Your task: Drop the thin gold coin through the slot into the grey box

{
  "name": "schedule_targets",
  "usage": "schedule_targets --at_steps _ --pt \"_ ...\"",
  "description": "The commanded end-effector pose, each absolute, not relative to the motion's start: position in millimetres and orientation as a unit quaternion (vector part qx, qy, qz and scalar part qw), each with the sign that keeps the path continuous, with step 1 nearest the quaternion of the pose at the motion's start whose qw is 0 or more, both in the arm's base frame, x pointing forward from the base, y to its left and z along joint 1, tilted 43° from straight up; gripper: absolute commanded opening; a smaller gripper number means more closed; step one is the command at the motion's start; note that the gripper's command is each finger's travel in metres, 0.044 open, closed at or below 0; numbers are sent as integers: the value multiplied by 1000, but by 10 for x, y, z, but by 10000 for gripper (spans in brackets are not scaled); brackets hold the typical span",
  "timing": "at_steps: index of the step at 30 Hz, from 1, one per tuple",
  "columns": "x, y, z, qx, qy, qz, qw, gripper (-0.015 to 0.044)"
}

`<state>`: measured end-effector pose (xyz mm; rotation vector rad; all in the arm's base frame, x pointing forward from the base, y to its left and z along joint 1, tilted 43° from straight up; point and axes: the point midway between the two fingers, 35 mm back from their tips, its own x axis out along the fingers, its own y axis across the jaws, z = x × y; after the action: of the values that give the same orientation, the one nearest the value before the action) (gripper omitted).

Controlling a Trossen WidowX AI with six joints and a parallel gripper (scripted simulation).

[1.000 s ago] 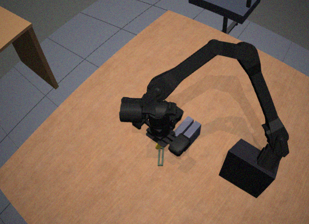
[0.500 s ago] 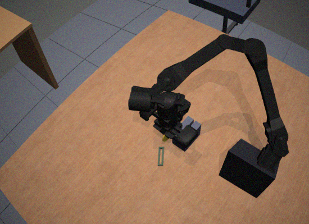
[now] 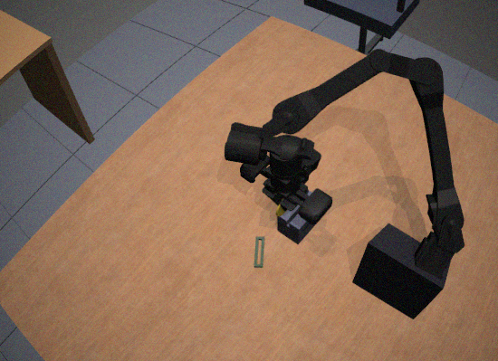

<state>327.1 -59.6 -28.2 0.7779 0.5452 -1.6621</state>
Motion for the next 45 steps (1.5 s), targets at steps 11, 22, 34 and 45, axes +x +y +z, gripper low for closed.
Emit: schedule_targets --at_steps 11,22,34,45 --pt "3085 -854 -71 326 233 -713 575 0" --pt "3118 -830 -68 330 231 -711 576 0" --pt "3073 -876 -56 328 233 -711 577 0" --pt "3037 -906 -57 325 237 -710 578 0"
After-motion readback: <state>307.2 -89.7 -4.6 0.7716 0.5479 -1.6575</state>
